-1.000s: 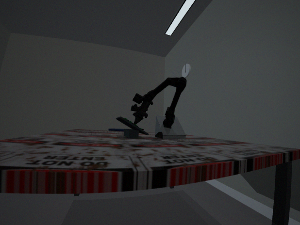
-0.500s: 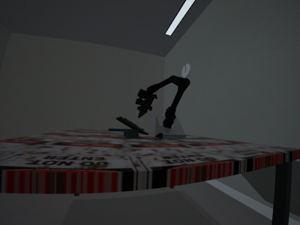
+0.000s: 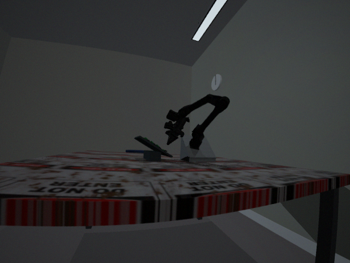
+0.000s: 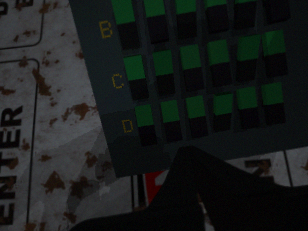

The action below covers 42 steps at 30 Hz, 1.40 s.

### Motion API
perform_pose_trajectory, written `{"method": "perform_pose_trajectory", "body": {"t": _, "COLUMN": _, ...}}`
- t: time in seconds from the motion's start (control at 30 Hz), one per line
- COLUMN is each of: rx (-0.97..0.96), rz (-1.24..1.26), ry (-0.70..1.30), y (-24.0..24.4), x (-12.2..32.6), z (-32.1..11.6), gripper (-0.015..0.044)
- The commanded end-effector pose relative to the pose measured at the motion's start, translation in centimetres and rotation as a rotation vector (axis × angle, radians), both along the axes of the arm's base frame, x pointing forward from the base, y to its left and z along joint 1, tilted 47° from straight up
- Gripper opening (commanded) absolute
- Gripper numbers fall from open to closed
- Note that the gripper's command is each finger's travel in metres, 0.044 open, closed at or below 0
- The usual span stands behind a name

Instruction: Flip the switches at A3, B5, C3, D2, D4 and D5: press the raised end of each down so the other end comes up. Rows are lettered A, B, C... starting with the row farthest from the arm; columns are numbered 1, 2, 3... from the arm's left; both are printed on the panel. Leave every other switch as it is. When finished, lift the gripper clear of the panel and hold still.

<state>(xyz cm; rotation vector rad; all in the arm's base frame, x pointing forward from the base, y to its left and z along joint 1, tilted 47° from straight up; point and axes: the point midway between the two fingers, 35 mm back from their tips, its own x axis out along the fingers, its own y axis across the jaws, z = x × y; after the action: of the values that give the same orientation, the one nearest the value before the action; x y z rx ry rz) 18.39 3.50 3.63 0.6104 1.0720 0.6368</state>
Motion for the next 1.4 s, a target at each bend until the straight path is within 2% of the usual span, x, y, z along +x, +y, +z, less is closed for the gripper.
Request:
{"method": "perform_pose_trajectory", "body": {"t": 0.0, "rx": 0.012, "rz": -0.004, "ry": -0.008, "y": 1.1, "x": 0.1, "z": -0.6, "gripper": 0.0000}}
{"method": "perform_pose_trajectory", "body": {"t": 1.37, "rx": 0.013, "rz": -0.004, "ry": -0.009, "y": 2.9, "x": 0.9, "z": -2.0, "gripper": 0.0000}}
